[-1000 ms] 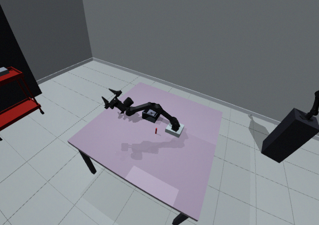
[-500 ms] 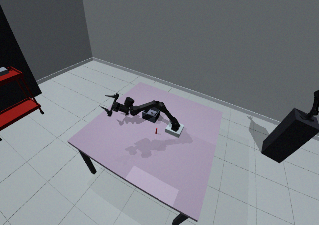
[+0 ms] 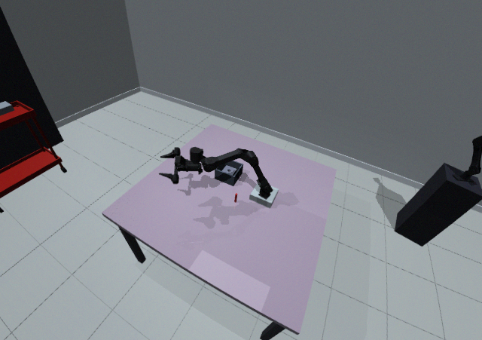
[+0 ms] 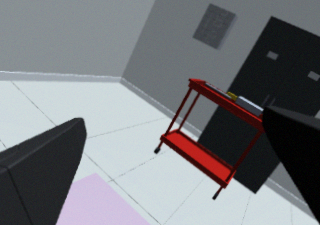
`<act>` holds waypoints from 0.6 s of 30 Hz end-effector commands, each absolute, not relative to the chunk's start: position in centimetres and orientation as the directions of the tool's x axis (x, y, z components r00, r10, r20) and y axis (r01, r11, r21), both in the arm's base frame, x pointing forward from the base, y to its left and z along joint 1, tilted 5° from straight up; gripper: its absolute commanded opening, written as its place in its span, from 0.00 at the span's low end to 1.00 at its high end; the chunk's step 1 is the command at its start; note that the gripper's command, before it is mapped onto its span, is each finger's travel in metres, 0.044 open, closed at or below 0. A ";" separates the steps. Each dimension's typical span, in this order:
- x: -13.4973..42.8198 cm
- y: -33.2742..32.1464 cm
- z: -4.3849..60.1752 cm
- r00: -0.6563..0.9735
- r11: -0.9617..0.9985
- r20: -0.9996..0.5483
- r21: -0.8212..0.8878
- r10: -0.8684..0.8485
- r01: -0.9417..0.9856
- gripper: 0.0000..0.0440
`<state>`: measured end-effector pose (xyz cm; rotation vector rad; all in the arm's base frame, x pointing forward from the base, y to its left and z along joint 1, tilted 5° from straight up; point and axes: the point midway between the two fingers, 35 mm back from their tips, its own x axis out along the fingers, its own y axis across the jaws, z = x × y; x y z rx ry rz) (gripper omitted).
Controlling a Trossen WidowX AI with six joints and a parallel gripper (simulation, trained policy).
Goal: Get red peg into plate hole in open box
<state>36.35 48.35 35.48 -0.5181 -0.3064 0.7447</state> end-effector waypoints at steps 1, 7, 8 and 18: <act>35.5 47.7 33.9 0.689 0.609 -0.012 -0.455 0.725 -0.649 1.00; 34.5 46.1 31.4 0.672 0.614 -0.149 -0.302 0.725 -0.729 1.00; 34.4 45.8 31.0 0.669 0.617 -0.171 -0.276 0.723 -0.737 1.00; 32.6 42.1 26.9 0.624 0.673 -0.385 -0.008 0.680 -0.739 1.00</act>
